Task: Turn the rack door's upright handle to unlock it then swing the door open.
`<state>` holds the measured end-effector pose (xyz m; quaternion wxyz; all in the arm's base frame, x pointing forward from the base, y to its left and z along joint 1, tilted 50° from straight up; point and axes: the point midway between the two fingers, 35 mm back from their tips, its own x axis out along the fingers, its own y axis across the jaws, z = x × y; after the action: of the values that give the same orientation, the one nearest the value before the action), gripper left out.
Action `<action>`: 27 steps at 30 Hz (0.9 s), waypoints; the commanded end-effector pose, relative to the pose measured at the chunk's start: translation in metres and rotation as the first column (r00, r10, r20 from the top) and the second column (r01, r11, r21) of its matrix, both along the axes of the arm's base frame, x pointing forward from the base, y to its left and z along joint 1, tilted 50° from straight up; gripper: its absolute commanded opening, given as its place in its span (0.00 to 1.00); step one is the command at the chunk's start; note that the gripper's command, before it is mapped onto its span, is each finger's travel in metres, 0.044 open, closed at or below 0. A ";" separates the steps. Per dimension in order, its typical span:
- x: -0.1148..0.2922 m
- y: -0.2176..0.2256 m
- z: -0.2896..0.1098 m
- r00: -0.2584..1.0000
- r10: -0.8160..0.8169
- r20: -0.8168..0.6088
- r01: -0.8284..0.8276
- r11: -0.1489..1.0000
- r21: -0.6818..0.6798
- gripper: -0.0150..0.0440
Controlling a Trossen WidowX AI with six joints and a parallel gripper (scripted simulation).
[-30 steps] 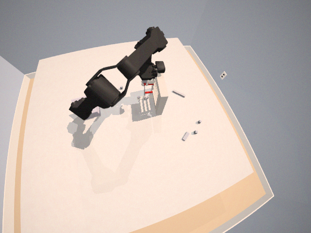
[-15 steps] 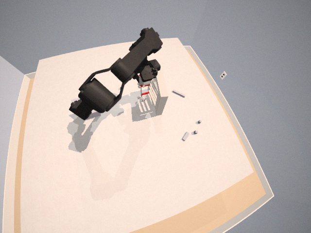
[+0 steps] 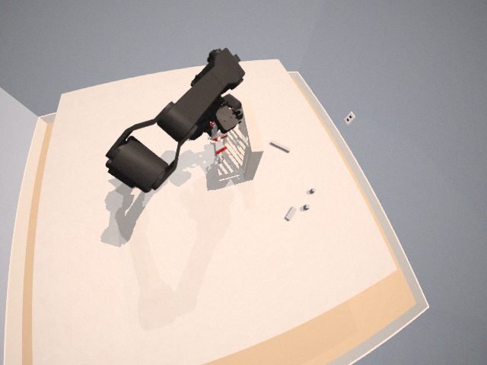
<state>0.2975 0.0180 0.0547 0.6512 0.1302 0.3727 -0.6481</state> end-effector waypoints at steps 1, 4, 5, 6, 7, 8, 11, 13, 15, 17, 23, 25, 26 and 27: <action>-0.009 -0.003 0.005 0.996 0.064 -0.068 -0.063 0.998 0.012 0.27; -0.014 -0.005 0.008 0.989 0.100 -0.109 -0.098 0.995 0.021 0.27; -0.016 -0.006 0.010 0.986 0.111 -0.121 -0.109 0.994 0.025 0.27; -0.018 -0.007 0.011 0.983 0.123 -0.135 -0.121 0.992 0.028 0.27; -0.020 -0.008 0.012 0.980 0.135 -0.148 -0.132 0.991 0.032 0.27; -0.021 -0.009 0.013 0.976 0.146 -0.160 -0.142 0.989 0.036 0.27; -0.026 -0.011 0.017 0.964 0.180 -0.197 -0.174 0.984 0.048 0.27; -0.029 -0.013 0.020 0.954 0.203 -0.222 -0.195 0.979 0.056 0.27; -0.032 -0.015 0.023 0.943 0.225 -0.246 -0.216 0.974 0.066 0.27; -0.035 -0.017 0.025 0.931 0.247 -0.269 -0.235 0.969 0.075 0.27; -0.043 -0.024 0.034 0.888 0.312 -0.337 -0.293 0.950 0.107 0.27; -0.045 -0.026 0.037 0.872 0.333 -0.359 -0.311 0.943 0.118 0.27; -0.046 -0.027 0.039 0.864 0.343 -0.369 -0.320 0.939 0.124 0.27; -0.047 -0.028 0.040 0.855 0.354 -0.380 -0.329 0.935 0.130 0.27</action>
<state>0.2545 -0.0058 0.0892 0.6625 -0.0276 0.5171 -0.5413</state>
